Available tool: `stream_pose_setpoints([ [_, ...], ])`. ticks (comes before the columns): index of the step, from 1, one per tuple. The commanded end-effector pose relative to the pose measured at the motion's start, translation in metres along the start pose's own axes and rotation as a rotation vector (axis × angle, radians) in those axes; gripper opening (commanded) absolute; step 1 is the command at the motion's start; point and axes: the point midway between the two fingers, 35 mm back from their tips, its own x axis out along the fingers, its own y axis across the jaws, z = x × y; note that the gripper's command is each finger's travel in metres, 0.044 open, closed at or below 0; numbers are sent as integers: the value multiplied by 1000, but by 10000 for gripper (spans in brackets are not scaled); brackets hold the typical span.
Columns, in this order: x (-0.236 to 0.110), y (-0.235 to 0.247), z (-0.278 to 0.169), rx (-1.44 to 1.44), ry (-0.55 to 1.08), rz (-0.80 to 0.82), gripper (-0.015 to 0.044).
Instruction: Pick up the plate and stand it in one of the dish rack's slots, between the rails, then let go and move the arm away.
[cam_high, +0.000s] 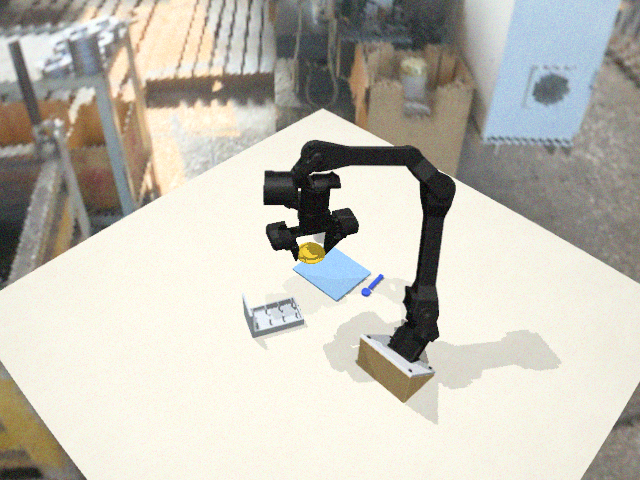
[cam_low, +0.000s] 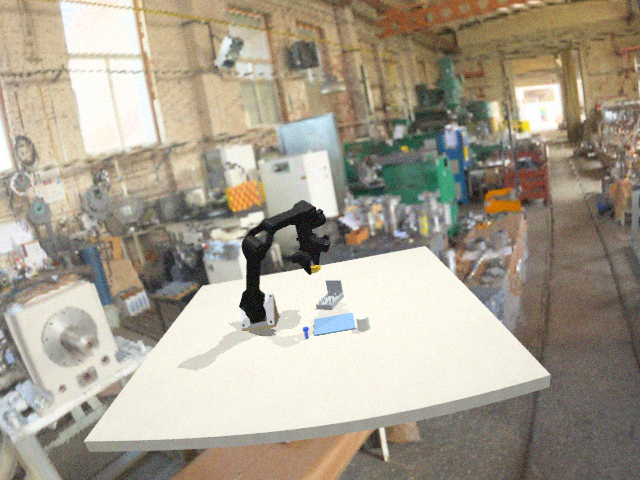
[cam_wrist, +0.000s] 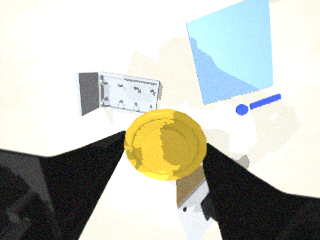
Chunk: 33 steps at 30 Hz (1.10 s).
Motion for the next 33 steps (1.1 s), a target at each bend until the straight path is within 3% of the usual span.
stream_pose_setpoints([
  [1,1,0,-2,29,7,-4,0],
  [15,39,2,-7,-187,209,121,0],
  [33,83,6,-13,-479,359,438,0],
])
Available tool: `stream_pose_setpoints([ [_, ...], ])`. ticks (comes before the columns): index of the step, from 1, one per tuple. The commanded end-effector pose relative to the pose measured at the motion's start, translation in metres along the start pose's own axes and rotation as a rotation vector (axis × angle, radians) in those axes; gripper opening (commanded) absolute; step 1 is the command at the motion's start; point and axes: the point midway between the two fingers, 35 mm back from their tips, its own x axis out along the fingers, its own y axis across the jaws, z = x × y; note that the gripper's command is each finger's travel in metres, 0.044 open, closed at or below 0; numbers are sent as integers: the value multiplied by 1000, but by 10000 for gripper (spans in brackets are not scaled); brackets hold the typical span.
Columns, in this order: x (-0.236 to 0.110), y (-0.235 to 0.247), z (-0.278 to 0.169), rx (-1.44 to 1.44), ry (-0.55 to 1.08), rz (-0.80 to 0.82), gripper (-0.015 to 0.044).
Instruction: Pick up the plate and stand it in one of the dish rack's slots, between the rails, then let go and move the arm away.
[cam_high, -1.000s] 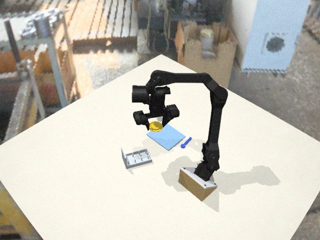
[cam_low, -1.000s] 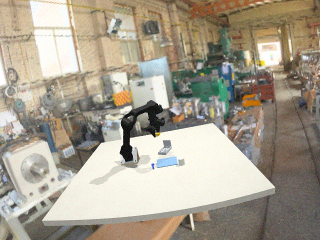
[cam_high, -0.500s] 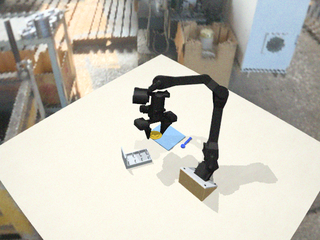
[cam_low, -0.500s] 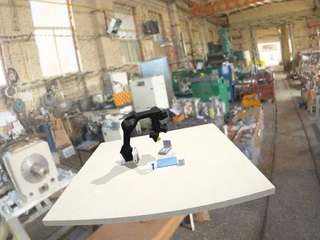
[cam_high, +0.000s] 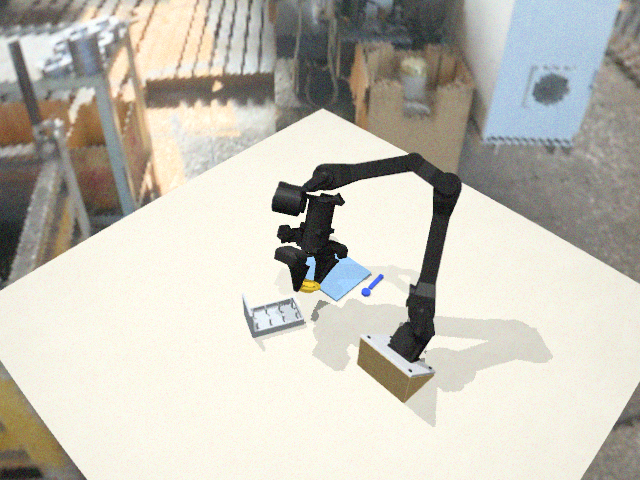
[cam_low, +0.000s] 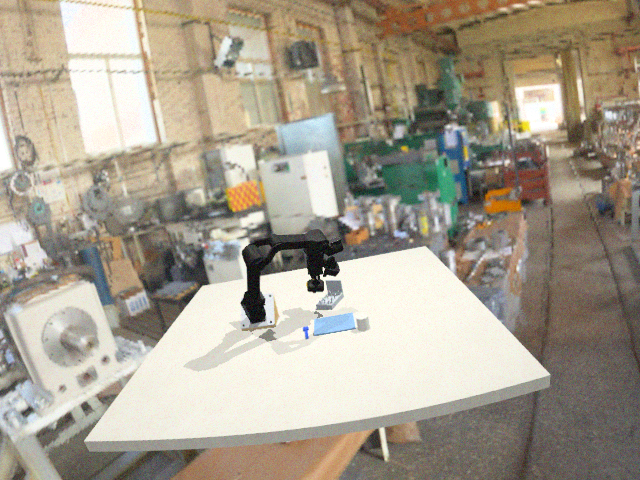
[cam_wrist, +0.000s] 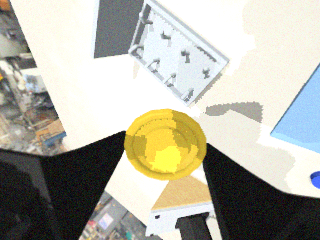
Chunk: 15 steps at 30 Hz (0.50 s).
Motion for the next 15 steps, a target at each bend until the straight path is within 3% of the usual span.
stream_pose_setpoints([
  [1,7,-2,0,-66,11,67,0],
  [15,30,-10,6,-324,-44,316,0],
])
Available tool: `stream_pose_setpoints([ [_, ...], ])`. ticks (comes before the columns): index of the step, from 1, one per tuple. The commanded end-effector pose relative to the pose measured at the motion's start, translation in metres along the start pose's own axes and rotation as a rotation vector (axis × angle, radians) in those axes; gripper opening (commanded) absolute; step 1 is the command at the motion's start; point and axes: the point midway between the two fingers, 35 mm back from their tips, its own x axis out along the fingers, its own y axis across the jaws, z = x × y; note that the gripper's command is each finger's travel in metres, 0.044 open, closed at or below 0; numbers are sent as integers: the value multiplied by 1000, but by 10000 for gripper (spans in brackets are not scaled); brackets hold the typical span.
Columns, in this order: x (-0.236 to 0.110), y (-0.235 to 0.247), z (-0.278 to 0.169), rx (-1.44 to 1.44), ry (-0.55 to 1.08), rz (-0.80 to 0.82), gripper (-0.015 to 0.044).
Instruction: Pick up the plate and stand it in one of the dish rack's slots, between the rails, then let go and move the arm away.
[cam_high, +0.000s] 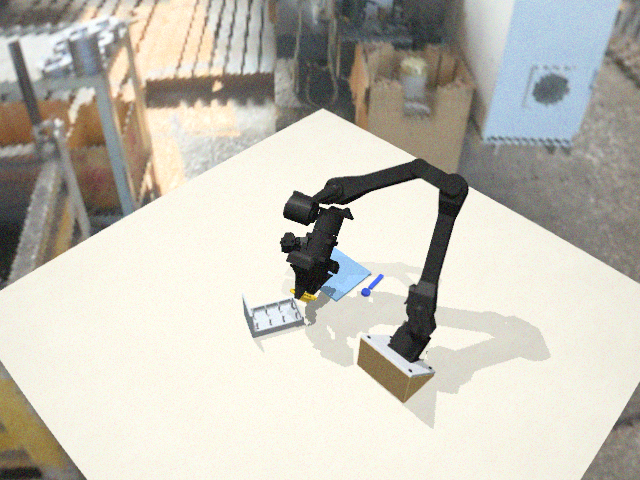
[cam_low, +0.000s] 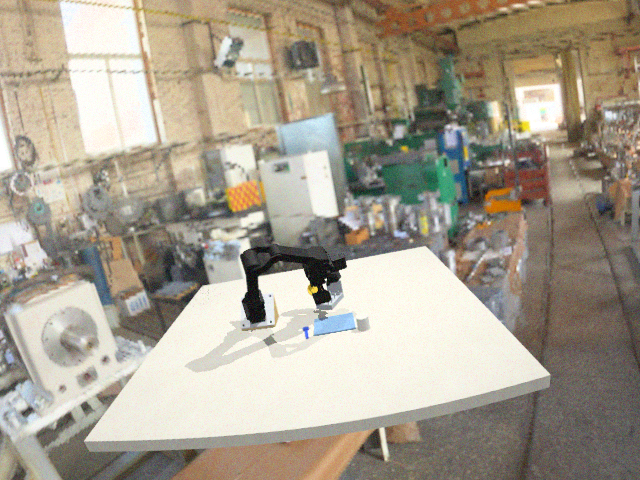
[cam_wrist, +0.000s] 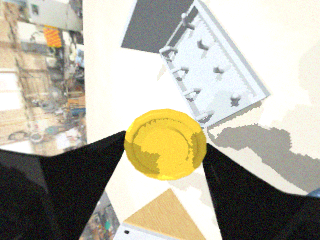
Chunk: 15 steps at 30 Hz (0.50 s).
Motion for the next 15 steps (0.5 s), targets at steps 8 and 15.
stream_pose_setpoints([
  [8,11,-10,0,-207,-107,159,0],
  [15,16,-18,0,-345,-213,233,0],
])
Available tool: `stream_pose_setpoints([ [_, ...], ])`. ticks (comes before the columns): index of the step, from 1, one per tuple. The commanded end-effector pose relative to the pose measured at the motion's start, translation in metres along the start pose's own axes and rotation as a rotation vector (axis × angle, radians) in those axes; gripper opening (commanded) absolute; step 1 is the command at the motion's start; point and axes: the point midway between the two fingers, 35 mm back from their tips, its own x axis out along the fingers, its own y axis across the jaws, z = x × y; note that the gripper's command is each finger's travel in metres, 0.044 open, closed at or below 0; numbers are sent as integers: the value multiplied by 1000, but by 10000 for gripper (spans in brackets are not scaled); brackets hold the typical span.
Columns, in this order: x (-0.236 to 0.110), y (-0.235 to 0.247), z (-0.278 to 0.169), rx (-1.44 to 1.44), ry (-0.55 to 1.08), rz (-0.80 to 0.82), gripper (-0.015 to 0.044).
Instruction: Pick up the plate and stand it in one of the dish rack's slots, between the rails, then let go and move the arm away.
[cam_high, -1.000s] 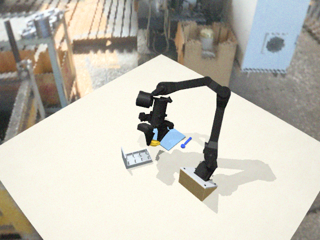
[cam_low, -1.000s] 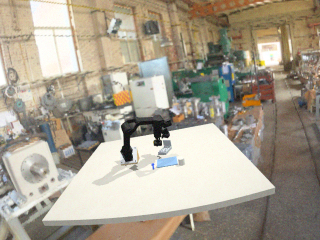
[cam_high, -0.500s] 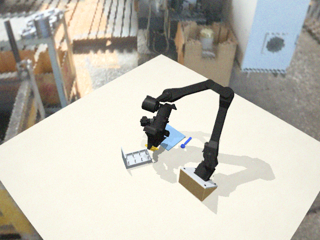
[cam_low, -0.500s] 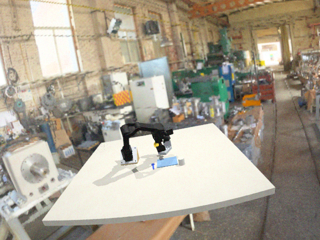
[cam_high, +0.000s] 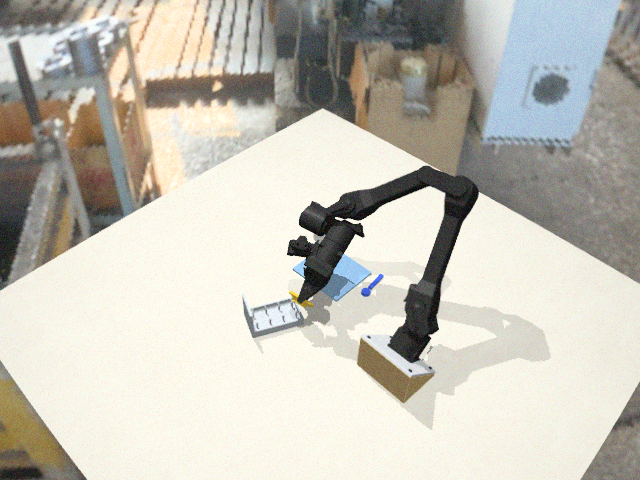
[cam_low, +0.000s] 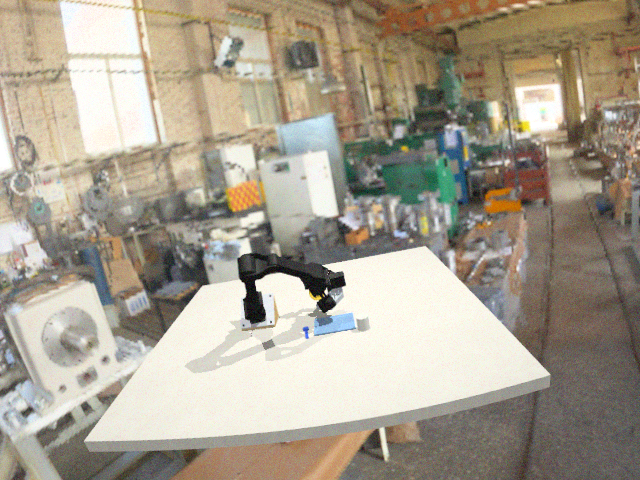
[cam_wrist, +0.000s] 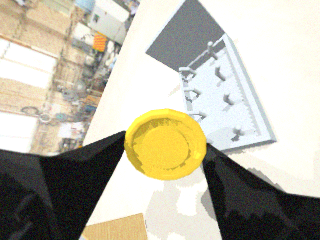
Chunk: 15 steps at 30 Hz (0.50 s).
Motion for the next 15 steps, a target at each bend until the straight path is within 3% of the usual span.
stream_pose_setpoints([
  [1,1,-3,-2,-75,-56,36,0],
  [15,2,-15,-8,-380,-304,89,0],
])
